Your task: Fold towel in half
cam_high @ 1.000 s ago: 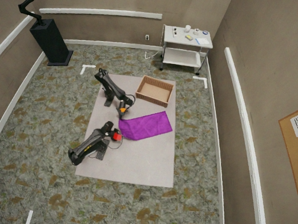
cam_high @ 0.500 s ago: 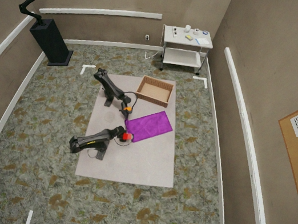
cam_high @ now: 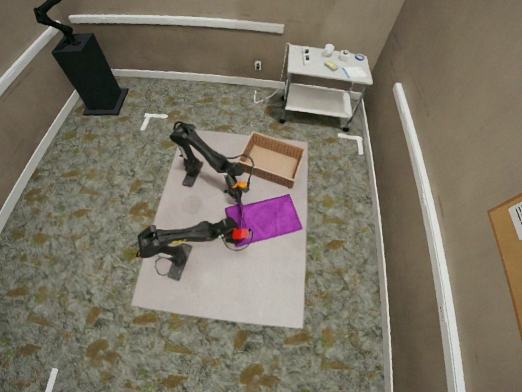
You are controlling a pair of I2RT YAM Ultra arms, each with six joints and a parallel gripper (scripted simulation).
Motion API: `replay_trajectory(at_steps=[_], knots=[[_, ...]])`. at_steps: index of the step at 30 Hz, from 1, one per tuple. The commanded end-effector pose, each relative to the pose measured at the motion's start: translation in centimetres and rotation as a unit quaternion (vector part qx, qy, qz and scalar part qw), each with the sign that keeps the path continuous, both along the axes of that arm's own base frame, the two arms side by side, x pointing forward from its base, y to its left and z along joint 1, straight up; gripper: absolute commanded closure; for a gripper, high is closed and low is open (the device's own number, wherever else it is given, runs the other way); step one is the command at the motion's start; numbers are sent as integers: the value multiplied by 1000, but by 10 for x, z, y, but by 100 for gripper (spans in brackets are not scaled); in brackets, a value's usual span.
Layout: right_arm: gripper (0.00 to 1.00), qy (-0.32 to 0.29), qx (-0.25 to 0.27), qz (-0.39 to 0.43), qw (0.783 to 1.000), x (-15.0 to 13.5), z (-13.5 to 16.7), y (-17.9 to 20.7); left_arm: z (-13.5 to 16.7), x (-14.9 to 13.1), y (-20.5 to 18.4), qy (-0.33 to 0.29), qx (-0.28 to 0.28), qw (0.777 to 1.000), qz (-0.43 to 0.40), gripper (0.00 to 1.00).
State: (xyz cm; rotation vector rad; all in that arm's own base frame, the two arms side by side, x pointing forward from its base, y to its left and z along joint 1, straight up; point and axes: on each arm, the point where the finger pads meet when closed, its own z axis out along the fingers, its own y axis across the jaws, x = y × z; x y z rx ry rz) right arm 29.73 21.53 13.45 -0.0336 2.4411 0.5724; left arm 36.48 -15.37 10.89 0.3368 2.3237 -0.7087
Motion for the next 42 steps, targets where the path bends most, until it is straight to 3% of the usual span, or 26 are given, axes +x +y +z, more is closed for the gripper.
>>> replay_trajectory(at_steps=[1, 3, 4, 7, 8, 11, 12, 17, 18, 21, 22, 29, 30, 34, 35, 36, 42], knots=[[100, -35, 27, -20, 999, 24, 21, 14, 14, 7, -6, -18, -3, 999, -39, 100], [100, -35, 27, -20, 999, 25, 21, 14, 28, 4, -13, -36, -6, 998, -49, 100], [100, -34, 26, -37, 998, 52, 17, 20, 11, 27, 14, -14, 5, 1000, -26, 100], [100, -34, 27, -37, 998, 52, 17, 21, 11, 27, 14, -14, 5, 1000, -26, 100], [100, -36, 35, -32, 998, 71, 12, 35, 8, 44, 31, -14, 14, 1000, -4, 100], [100, -37, 33, -28, 998, 70, 12, 37, 8, 44, 31, -14, 14, 1000, -4, 100], [100, -35, 37, -3, 999, 89, 3, 47, 7, 67, 46, -22, 23, 998, 48, 100], [100, -35, 37, -3, 999, 89, 3, 47, 23, 65, 37, -40, 23, 997, 56, 100], [100, -34, 38, 10, 999, 110, -3, 56, 2, 86, 58, -17, 37, 995, 93, 100], [100, -34, 38, 10, 999, 110, -3, 56, 2, 86, 58, -17, 37, 995, 93, 100], [100, -30, 42, 12, 999, 128, -12, 67, -8, 99, 70, -2, 50, 993, 103, 100], [100, -13, 27, 20, 999, 141, -28, 73, -10, 118, 80, -3, 49, 991, 122, 100], [100, -19, 33, 27, 999, 158, -34, 81, -18, 128, 88, 8, 61, 990, 128, 100], [100, -21, 34, 27, 999, 159, -33, 81, -18, 128, 88, 8, 61, 990, 127, 100], [100, -30, 36, 24, 999, 158, -18, 79, -1, 128, 82, -10, 58, 991, 123, 100], [100, -5, 21, 13, 1000, 170, -46, 83, -21, 141, 94, 10, 67, 989, 130, 100], [100, -7, 20, 13, 1000, 185, -51, 87, -24, 154, 100, 9, 70, 989, 132, 100]])
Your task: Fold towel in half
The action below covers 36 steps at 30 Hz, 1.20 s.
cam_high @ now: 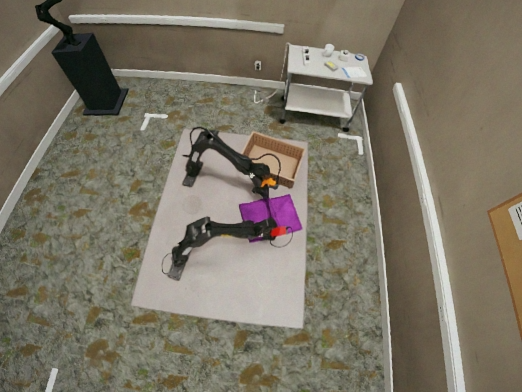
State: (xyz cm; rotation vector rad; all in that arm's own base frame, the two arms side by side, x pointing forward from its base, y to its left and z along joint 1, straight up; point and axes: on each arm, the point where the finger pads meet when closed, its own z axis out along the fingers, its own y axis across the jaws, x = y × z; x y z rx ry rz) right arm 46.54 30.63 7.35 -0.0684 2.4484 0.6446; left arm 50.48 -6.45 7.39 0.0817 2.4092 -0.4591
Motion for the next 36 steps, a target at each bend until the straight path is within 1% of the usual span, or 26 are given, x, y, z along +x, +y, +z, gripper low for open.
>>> replay_trajectory(at_steps=[1, 2, 4, 5, 6, 9, 10, 11, 12, 15, 16, 18, 19, 20, 23, 24, 26, 27, 28, 29, 30, 33, 34, 36], knots=[[100, -15, -1, -10, 1000, 17, 10, -4, 11, 14, 11, -16, 11, 1000, 7, 100], [100, -12, 5, 0, 1000, 27, 8, 2, 7, 24, 17, -9, 16, 1000, 22, 100], [100, -14, 1, -4, 1000, 28, 7, 0, 7, 24, 15, -9, 15, 1000, 20, 100], [100, -26, 7, -6, 1000, 29, 22, 0, 26, 25, 14, -27, 15, 999, 20, 100], [100, -16, -2, -3, 1000, 37, 4, 4, 4, 33, 20, -6, 19, 999, 33, 100], [100, -16, -2, -3, 1000, 37, 4, 4, 4, 33, 20, -6, 19, 999, 33, 100], [100, -32, 7, -4, 999, 38, 25, 4, 22, 34, 20, -24, 19, 999, 33, 100], [100, -32, 7, -4, 999, 38, 25, 4, 22, 34, 20, -24, 20, 999, 33, 100], [100, -17, 2, -15, 1000, 48, 3, 8, 2, 43, 25, -7, 20, 999, 25, 100], [100, -23, 3, -14, 1000, 49, 4, 9, 2, 43, 25, -7, 20, 999, 25, 100], [100, -17, 10, -22, 1000, 59, 1, 11, 1, 53, 27, -7, 16, 1000, 20, 100], [100, -22, 13, -22, 999, 61, 3, 12, 1, 53, 28, -7, 17, 1000, 21, 100], [100, -22, 12, -22, 999, 60, 3, 12, 15, 54, 28, -20, 18, 999, 21, 100], [100, -19, 8, -28, 999, 71, -2, 16, -2, 64, 33, -2, 22, 1000, 14, 100], [100, -21, 8, -27, 999, 71, 0, 16, -2, 64, 33, -2, 23, 1000, 15, 100], [100, -19, 8, -32, 999, 79, -8, 19, -8, 72, 38, -3, 28, 999, 17, 100], [100, -19, 8, -32, 999, 79, -8, 19, -8, 72, 38, -3, 28, 999, 17, 100], [100, -28, 10, -29, 999, 80, 2, 20, 8, 74, 38, -17, 29, 999, 17, 100], [100, -37, 14, -29, 999, 80, 14, 20, 12, 74, 38, -21, 29, 999, 17, 100], [100, -37, 14, -29, 999, 80, 14, 20, 12, 74, 37, -21, 29, 999, 16, 100], [100, -24, 2, -21, 999, 85, -14, 22, -17, 78, 44, 10, 38, 999, 29, 100], [100, -27, 3, -21, 999, 86, -13, 22, -17, 78, 44, 11, 37, 999, 30, 100], [100, -18, -1, -21, 1000, 90, -17, 26, -25, 82, 49, 19, 45, 998, 30, 100], [100, -18, -1, -21, 1000, 90, -17, 26, -25, 82, 49, 19, 45, 998, 30, 100]])
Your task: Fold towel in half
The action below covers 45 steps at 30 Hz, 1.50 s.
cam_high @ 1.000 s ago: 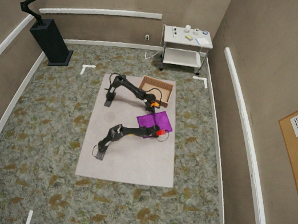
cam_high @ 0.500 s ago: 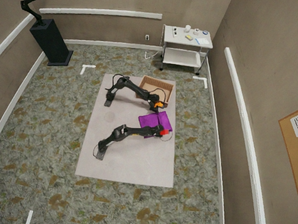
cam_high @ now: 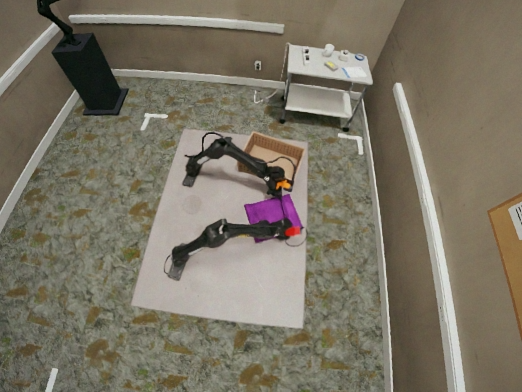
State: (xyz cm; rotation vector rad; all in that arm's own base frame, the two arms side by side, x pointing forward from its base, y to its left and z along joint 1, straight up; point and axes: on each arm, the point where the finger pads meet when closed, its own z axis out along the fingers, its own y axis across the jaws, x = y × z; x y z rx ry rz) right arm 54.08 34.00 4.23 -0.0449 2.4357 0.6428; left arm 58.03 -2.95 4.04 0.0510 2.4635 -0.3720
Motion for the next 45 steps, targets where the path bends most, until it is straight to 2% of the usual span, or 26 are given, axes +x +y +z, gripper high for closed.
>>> replay_trajectory(at_steps=[1, 2, 3, 4, 5, 7, 8, 11, 12, 13, 15, 16, 19, 20, 24, 25, 26, 33, 34, 37, 38, 44, 45], knots=[[100, -21, 0, -11, 1000, 15, 24, -7, 20, 8, 14, -13, 15, 1000, 10, 100], [100, -10, 4, 0, 1000, 18, 10, -2, 5, 11, 18, 2, 14, 999, 29, 100], [100, -11, 2, -3, 1000, 18, 9, -3, 5, 11, 18, 2, 14, 999, 29, 100], [100, -13, -1, -6, 1000, 19, 9, -4, 26, 13, 19, -16, 15, 999, 30, 100], [100, -29, 8, -6, 1000, 21, 32, -3, 26, 13, 19, -17, 15, 999, 30, 100], [100, -29, 8, -6, 1000, 21, 32, -3, 26, 13, 19, -17, 15, 999, 30, 100], [100, -9, 0, 5, 1000, 33, 4, 8, 5, 27, 29, 2, 13, 999, 33, 100], [100, -11, -4, 0, 1000, 35, 4, 6, 5, 27, 29, 2, 13, 999, 33, 100], [96, -4, 0, 0, 1000, 27, 2, 19, 4, 37, 36, 1, 16, 999, 30, 81], [96, -4, 0, 0, 1000, 27, 2, 19, 4, 37, 36, 1, 16, 999, 30, 81], [96, -21, 8, 2, 1000, 29, 25, 20, 4, 37, 36, 1, 15, 999, 29, 81], [70, -5, 2, 2, 1000, 17, 9, 22, 4, 47, 40, 0, 9, 1000, 24, 30], [70, -24, 11, 3, 1000, 24, 25, 26, 4, 47, 38, 0, 9, 1000, 23, 30], [40, -19, 3, 8, 1000, 17, 12, 27, 5, 57, 47, 0, 9, 1000, 24, 22], [40, -28, 8, 8, 1000, 20, 21, 29, 5, 57, 47, 0, 9, 1000, 24, 22], [40, -37, 14, 6, 999, 26, 31, 29, 27, 59, 46, -18, 11, 1000, 24, 22], [17, -32, 10, 3, 999, 26, 30, 24, 27, 59, 44, -18, 11, 1000, 22, 22], [16, -25, 8, 4, 1000, 24, 33, 22, 34, 59, 44, -18, 11, 1000, 22, 22], [16, -23, 6, 9, 1000, 22, 50, 24, 50, 58, 42, -17, 10, 999, 28, 22], [16, -23, 6, 9, 1000, 22, 50, 24, 50, 58, 42, -17, 11, 999, 28, 22], [16, -25, 9, 3, 1000, 23, 67, 21, 68, 57, 44, -18, 11, 1000, 22, 22], [16, -25, 9, 3, 1000, 23, 67, 21, 68, 57, 44, -18, 11, 1000, 23, 22], [16, -22, 12, -2, 1000, 20, 76, 26, 55, 57, 40, 0, 9, 1000, 18, 22]])
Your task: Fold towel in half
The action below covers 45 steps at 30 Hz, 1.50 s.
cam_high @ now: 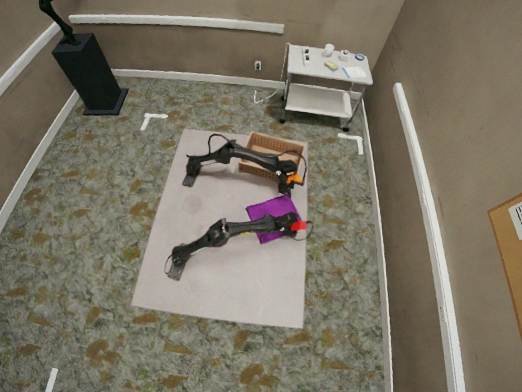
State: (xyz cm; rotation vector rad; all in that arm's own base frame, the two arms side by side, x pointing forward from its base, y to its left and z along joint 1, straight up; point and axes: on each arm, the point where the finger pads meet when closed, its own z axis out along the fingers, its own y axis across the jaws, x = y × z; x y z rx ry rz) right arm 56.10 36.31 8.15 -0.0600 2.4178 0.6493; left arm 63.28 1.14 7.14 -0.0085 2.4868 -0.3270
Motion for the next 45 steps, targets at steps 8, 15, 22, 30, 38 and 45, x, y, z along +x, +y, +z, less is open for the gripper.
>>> replay_trajectory(at_steps=[8, 15, 22, 30, 38, 45], knots=[[16, -14, 8, -4, 1000, 0, 38, 3, 38, 5, -1, -23, 0, 1000, -8, 22], [16, -17, 10, -4, 1000, 1, 39, 3, 42, 8, 0, -33, 1, 999, -8, 22], [16, -17, 10, -4, 1000, 1, 39, 3, 42, 8, 0, -33, 1, 999, -8, 22], [16, -17, 10, -4, 1000, 1, 39, 3, 42, 8, 0, -33, 1, 999, -8, 22], [16, -22, 13, -5, 1000, 1, 42, 5, 51, 9, 3, -43, 3, 999, -7, 22], [16, -18, 11, 2, 1000, 0, 40, 5, 50, 9, 6, -42, 0, 999, -1, 22]])
